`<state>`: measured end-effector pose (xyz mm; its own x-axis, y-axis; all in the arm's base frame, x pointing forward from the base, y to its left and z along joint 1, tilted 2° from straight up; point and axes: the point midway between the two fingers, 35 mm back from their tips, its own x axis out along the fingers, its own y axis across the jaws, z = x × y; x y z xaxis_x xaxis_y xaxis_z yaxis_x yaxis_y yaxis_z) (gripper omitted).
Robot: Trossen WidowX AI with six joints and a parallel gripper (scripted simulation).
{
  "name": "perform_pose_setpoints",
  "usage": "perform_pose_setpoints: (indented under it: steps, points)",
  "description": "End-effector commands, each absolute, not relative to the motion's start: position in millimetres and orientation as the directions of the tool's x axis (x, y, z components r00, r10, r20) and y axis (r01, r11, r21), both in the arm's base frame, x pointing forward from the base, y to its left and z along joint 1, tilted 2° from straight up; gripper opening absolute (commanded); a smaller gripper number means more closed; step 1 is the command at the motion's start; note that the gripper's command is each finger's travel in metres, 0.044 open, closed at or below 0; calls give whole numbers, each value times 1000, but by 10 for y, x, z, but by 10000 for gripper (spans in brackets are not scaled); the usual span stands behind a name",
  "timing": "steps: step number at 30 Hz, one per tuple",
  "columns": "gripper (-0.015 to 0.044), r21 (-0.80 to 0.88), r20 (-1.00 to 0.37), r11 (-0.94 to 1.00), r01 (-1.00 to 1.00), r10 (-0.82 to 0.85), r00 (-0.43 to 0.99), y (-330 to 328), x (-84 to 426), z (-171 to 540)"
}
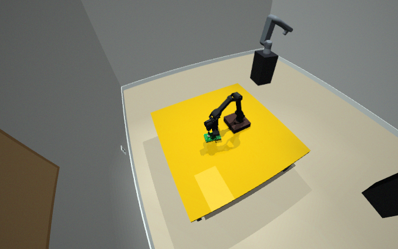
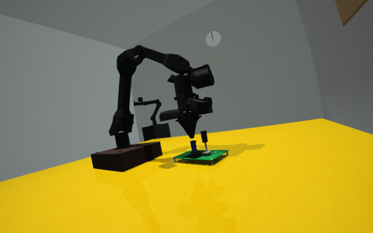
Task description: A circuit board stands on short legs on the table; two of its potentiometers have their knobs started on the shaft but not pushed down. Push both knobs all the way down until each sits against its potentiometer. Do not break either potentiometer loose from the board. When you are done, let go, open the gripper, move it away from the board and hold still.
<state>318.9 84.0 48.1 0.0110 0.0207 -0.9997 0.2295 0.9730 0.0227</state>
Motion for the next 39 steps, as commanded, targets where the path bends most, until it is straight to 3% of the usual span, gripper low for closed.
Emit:
perform_pose_setpoints:
  steps: [1,8,16,27,39]
  points:
    - [26,23,-1000,973,230,21,11,840,3189,481]
    - [210,23,-1000,973,230,21,11,840,3189,481]
    - [0,41,-997,998,53,37,74,785,3284,584]
    - [0,11,-997,947,-321,35,67,778,3358,661]
    - [0,-16,-998,737,-675,33,59,769,3434,743]
